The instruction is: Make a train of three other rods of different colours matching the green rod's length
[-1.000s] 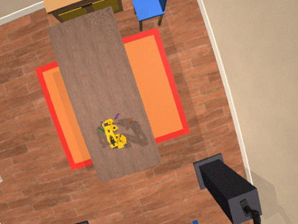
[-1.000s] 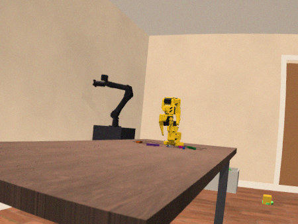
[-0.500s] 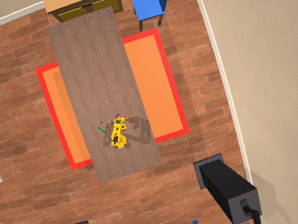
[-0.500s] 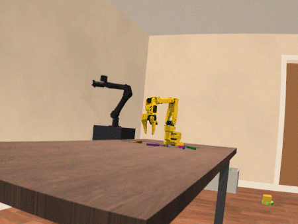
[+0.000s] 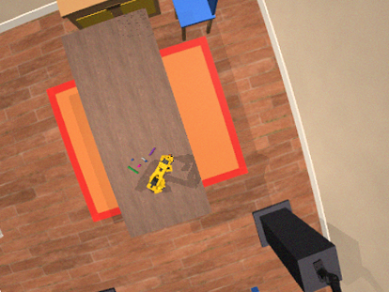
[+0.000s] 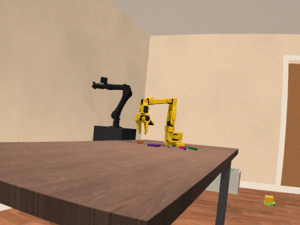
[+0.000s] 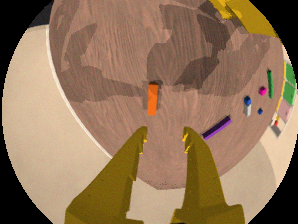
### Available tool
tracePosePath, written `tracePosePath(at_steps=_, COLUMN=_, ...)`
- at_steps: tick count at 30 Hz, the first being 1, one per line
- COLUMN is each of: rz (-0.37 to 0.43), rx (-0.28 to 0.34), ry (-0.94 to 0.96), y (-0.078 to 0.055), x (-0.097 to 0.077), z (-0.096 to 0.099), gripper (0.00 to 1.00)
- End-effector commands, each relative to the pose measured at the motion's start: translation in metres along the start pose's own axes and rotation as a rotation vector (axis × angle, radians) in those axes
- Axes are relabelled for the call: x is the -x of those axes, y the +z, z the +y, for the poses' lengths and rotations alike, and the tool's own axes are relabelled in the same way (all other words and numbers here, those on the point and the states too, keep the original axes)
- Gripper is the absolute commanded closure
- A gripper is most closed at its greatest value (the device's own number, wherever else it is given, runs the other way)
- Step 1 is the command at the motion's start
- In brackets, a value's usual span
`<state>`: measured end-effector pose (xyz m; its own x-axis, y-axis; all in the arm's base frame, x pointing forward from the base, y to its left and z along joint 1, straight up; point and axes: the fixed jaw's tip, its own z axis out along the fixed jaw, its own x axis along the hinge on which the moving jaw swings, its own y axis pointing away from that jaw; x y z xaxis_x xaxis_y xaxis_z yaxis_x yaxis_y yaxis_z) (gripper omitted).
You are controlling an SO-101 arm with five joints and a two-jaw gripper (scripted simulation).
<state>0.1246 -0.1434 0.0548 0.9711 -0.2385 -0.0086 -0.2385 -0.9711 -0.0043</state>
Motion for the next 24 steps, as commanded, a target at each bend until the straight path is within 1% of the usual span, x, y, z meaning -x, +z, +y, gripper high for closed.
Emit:
tracePosePath(at_steps=1, rz=0.056, rx=0.037, ry=0.02, y=-0.0113, x=-0.0027, z=0.0094, gripper=0.81)
tracePosePath(at_steps=20, rz=0.056, rx=0.037, ry=0.02, y=-0.0113, x=-0.0026, z=0.0096, gripper=0.81)
tracePosePath(at_steps=21, rz=0.061, rx=0.041, ry=0.021, y=-0.0139, x=-0.0019, z=0.0117, gripper=0.81)
tracePosePath(at_steps=24, rz=0.061, rx=0.041, ry=0.021, y=-0.0139, x=-0.0019, z=0.0117, gripper=0.81)
